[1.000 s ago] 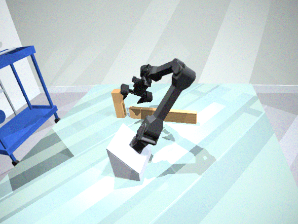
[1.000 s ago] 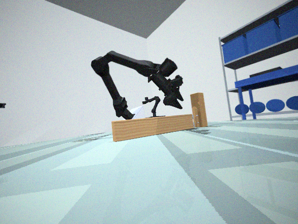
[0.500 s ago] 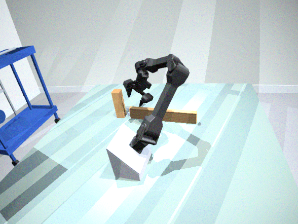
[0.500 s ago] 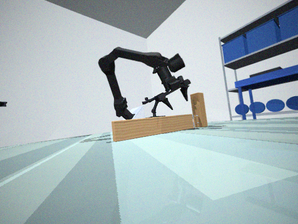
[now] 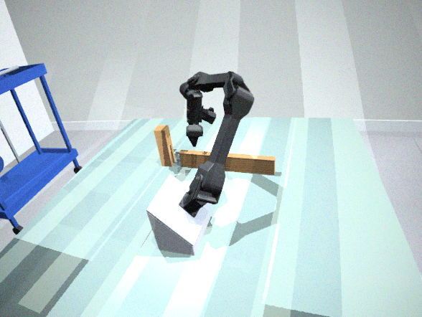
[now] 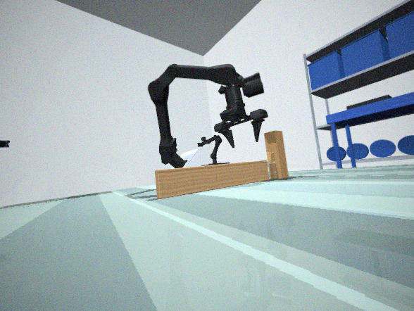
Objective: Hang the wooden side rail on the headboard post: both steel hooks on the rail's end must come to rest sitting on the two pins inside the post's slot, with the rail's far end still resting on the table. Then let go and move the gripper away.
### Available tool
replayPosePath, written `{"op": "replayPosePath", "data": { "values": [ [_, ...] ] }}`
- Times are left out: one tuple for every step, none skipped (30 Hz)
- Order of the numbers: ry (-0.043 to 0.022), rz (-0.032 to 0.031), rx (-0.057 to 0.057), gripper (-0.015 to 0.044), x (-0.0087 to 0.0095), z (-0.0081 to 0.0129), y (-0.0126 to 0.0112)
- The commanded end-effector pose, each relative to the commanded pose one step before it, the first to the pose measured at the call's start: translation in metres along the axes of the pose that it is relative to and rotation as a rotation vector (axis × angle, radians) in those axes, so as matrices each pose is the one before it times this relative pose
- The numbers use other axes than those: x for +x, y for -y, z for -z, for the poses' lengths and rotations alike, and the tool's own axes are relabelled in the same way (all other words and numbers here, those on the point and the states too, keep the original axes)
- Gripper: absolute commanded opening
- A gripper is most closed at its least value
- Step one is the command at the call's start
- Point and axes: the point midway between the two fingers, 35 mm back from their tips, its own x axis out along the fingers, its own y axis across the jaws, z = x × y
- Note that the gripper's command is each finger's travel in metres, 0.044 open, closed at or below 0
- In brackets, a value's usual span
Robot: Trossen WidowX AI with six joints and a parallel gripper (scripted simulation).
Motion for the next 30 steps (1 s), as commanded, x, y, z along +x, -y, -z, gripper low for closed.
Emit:
{"op": "replayPosePath", "data": {
  "values": [
    [0.14554, 0.02546, 0.3722, 0.044, -0.00715, -0.01147, -0.00313],
    [0.0, 0.0, 0.0, 0.044, 0.0, 0.0, 0.0],
    [0.0, 0.0, 0.0, 0.044, 0.0, 0.0, 0.0],
    [0.0, 0.0, 0.0, 0.044, 0.0, 0.0, 0.0],
    [0.0, 0.0, 0.0, 0.044, 0.0, 0.0, 0.0],
    [0.0, 0.0, 0.0, 0.044, 0.0, 0.0, 0.0],
    [0.0, 0.0, 0.0, 0.044, 0.0, 0.0, 0.0],
    [0.0, 0.0, 0.0, 0.044, 0.0, 0.0, 0.0],
    [0.0, 0.0, 0.0, 0.044, 0.0, 0.0, 0.0],
    [0.0, 0.0, 0.0, 0.044, 0.0, 0.0, 0.0],
    [-0.00001, -0.00003, 0.0, 0.044, 0.00144, 0.00003, -0.00008],
    [0.0, -0.00008, 0.0, 0.044, 0.00432, 0.00008, -0.0002],
    [0.0001, -0.00012, 0.0001, 0.044, 0.00719, 0.00006, -0.00021],
    [0.0003, -0.00012, 0.0001, 0.044, 0.00931, -0.00007, -0.00002],
    [0.00037, -0.00006, 0.0001, 0.044, 0.00714, -0.00016, 0.00018],
    [0.00028, -0.00002, 0.0001, 0.044, 0.00427, -0.00014, 0.00019],
    [0.0001, -0.00001, 0.0, 0.044, 0.00142, -0.00005, 0.00008],
    [0.0, 0.0, 0.0, 0.044, 0.0, 0.0, 0.0],
    [0.0, 0.0, 0.0, 0.044, 0.0, 0.0, 0.0],
    [0.00002, -0.00001, 0.0, 0.044, 0.00084, 0.0, -0.00002],
    [0.00006, -0.00004, 0.0, 0.044, 0.00251, 0.00001, -0.00005],
    [0.00013, -0.00005, 0.0, 0.044, 0.00418, -0.00002, -0.00004],
    [0.00017, -0.00005, 0.0, 0.044, 0.00417, -0.00005, 0.00002],
    [0.00013, -0.00002, 0.0, 0.044, 0.0025, -0.00004, 0.00004],
    [0.00005, -0.00001, 0.0, 0.044, 0.00083, -0.00002, 0.00002],
    [0.0, 0.0, 0.0, 0.044, 0.0, 0.0, 0.0],
    [-0.00002, -0.00001, 0.0, 0.044, 0.00027, 0.00001, -0.00003],
    [-0.00004, -0.00002, 0.0, 0.044, 0.00081, 0.00004, -0.00008],
    [-0.00007, -0.00003, 0.0, 0.044, 0.00135, 0.00006, -0.00012],
    [-0.00008, -0.00004, 0.0, 0.044, 0.00164, 0.00007, -0.00014]
  ]
}}
